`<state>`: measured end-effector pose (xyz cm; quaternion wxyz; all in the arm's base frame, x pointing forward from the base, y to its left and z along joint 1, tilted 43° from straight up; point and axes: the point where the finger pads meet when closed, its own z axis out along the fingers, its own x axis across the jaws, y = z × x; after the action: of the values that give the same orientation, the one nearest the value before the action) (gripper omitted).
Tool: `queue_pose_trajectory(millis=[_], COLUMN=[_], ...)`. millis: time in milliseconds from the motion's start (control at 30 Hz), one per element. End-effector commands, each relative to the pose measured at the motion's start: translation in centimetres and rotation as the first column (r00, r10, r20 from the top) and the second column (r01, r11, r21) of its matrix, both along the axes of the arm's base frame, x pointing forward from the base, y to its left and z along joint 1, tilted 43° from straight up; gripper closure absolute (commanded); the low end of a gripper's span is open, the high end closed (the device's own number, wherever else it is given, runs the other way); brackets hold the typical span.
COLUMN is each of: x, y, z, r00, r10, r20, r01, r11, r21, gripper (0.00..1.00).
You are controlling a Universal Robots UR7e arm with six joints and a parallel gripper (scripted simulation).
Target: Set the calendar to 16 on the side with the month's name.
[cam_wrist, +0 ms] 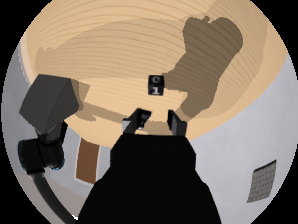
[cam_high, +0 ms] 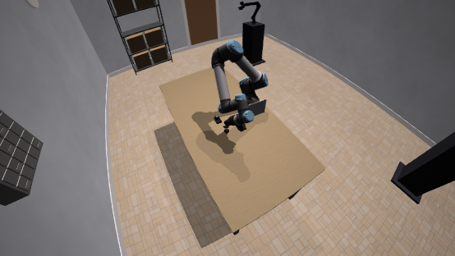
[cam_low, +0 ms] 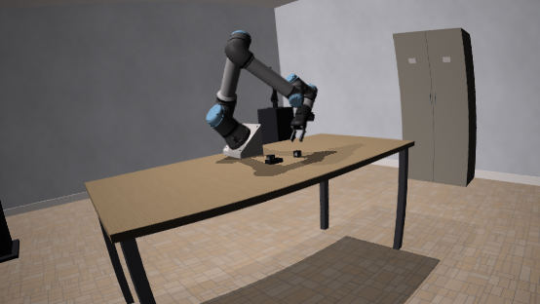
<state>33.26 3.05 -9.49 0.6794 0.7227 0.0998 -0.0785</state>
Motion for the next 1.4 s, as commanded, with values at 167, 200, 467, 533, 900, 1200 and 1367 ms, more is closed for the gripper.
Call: queue_pose_trajectory(millis=[167,200,467,533,900,1200,1367], x=[0.0,0.0,-0.1,-0.1,-0.4,-0.6,-0.7], y=[0.0,0.0,-0.4,-0.6,-1.6,-2.7,-3.2], z=[0.0,-0.1,-0.5,-0.7,-1.8,-2.9,-3.5], r00=[1.0,1.0,1.0,1.0,1.0,1.0,1.0], r10=[0.001,0.001,0.0,0.0,0.0,0.0,0.0], r20=[0.001,0.001,0.001,0.001,0.001,0.001,0.001], r01=[-0.001,-0.001,0.0,0.0,0.0,0.0,0.0], r11=[1.0,1.0,1.0,1.0,1.0,1.0,1.0], r21=[0.0,0.0,0.0,0.0,0.0,0.0,0.0], gripper=[0.13,0.13,0.13,0.13,0.13,0.13,0.13])
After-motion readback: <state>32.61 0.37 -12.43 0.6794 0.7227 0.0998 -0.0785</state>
